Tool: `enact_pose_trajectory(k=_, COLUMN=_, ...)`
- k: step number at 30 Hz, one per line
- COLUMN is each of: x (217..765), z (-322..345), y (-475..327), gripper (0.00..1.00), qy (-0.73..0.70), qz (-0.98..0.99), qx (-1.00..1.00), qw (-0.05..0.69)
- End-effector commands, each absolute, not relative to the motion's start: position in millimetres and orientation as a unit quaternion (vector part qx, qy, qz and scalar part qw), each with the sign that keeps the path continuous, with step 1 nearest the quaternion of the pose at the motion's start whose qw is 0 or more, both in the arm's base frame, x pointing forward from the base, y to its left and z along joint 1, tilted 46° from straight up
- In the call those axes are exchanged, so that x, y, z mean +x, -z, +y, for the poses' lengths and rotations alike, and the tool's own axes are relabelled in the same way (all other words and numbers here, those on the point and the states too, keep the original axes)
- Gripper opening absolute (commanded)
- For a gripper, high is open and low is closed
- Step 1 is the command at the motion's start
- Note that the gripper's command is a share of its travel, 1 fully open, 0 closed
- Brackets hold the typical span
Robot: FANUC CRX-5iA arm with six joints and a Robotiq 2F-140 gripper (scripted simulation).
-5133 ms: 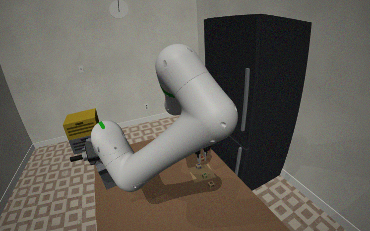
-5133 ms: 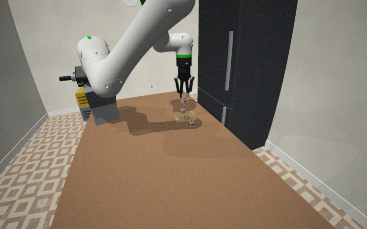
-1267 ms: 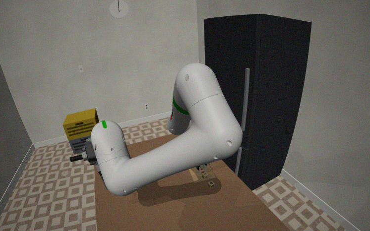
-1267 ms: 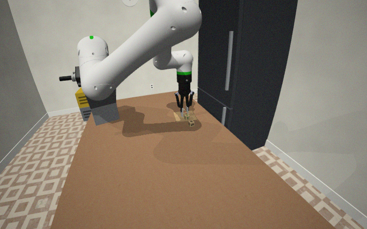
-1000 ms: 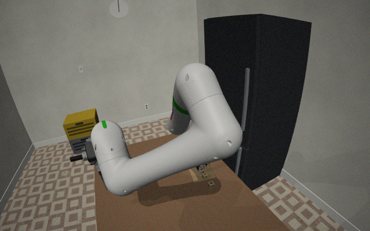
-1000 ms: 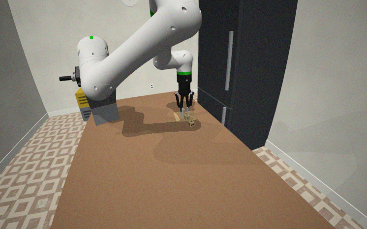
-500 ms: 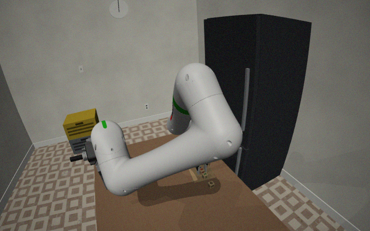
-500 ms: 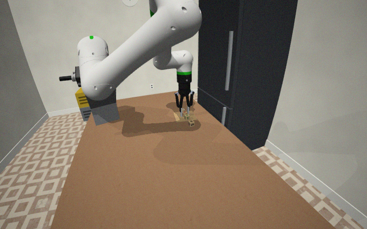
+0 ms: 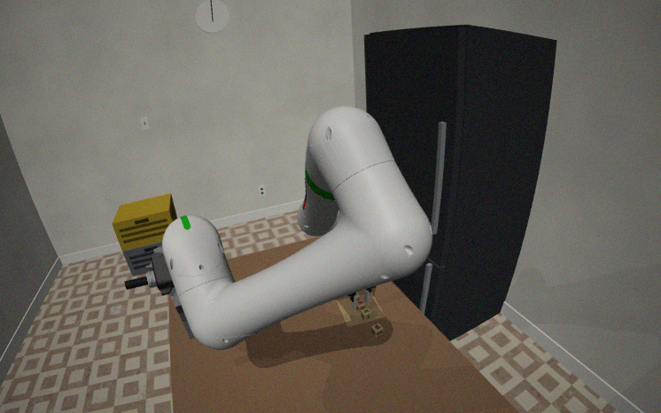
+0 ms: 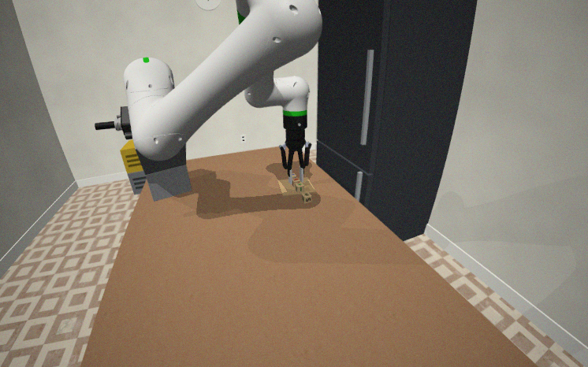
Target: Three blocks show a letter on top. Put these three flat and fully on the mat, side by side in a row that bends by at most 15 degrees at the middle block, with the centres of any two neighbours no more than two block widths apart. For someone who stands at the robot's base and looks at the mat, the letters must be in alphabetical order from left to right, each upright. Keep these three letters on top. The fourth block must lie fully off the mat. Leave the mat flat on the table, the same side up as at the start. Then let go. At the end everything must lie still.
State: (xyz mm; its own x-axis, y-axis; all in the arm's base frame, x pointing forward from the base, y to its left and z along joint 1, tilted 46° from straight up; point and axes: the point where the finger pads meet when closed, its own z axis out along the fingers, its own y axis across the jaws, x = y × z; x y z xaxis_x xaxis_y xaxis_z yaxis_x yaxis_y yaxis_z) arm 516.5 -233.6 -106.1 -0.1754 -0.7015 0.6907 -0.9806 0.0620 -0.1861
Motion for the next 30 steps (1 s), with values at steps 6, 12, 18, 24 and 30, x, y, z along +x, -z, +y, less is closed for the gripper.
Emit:
enact_pose_trajectory(k=6, x=512.6, z=-201.2, y=74.2, gripper=0.28, qy=-0.322, qz=-0.696, qx=0.604, qw=0.217)
enact_pose_trajectory(k=12, x=510.7, z=-186.1, y=59.3, gripper=0.28, qy=-0.322, qz=-0.696, qx=0.604, qw=0.217)
enact_pose_trajectory(k=18, x=510.0, z=-180.4, y=53.8, gripper=0.28, qy=-0.322, qz=-0.696, qx=0.604, qw=0.217)
enact_pose_trajectory(k=24, x=510.0, z=-180.2, y=53.6, gripper=1.0, qy=-0.322, qz=-0.696, qx=0.604, qw=0.217)
enact_pose_trajectory(k=30, x=510.0, z=-180.2, y=53.6, gripper=1.0, qy=-0.322, qz=-0.696, qx=0.604, qw=0.217)
